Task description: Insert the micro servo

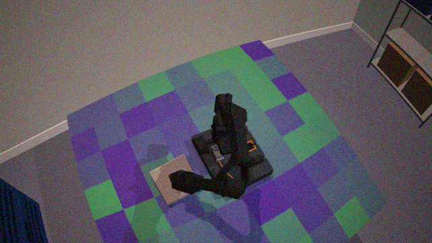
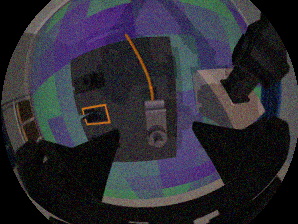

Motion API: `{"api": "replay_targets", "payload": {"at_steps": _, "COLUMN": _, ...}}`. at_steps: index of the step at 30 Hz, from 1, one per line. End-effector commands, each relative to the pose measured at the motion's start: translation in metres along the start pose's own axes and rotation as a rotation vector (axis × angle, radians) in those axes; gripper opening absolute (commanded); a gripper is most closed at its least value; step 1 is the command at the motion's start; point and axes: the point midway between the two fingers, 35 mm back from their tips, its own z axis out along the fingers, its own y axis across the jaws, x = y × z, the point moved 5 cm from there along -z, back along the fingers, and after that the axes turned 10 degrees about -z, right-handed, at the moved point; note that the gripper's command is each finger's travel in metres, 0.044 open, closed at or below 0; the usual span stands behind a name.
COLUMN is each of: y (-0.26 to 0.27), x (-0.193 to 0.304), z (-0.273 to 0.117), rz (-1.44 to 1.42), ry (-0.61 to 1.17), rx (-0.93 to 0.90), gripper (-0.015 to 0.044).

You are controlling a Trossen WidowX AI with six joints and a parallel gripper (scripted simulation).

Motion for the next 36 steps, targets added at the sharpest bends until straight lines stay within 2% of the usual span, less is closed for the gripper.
{"api": "replay_targets", "payload": {"at_steps": 1, "y": -0.002, "x": -0.001, "z": 0.017, "rz": -0.008, "ry": -0.015, "rx": 0.007, "gripper": 0.0440}}
{"api": "replay_targets", "payload": {"at_steps": 21, "y": -0.002, "x": -0.001, "z": 0.039, "rz": -0.008, "ry": -0.016, "rx": 0.006, "gripper": 0.0440}}
{"api": "replay_targets", "payload": {"at_steps": 34, "y": -0.002, "x": -0.001, "z": 0.039, "rz": -0.008, "ry": -0.016, "rx": 0.006, "gripper": 0.0099}}
{"api": "replay_targets", "payload": {"at_steps": 36, "y": -0.002, "x": -0.001, "z": 0.039, "rz": -0.008, "ry": -0.016, "rx": 0.006, "gripper": 0.0085}}
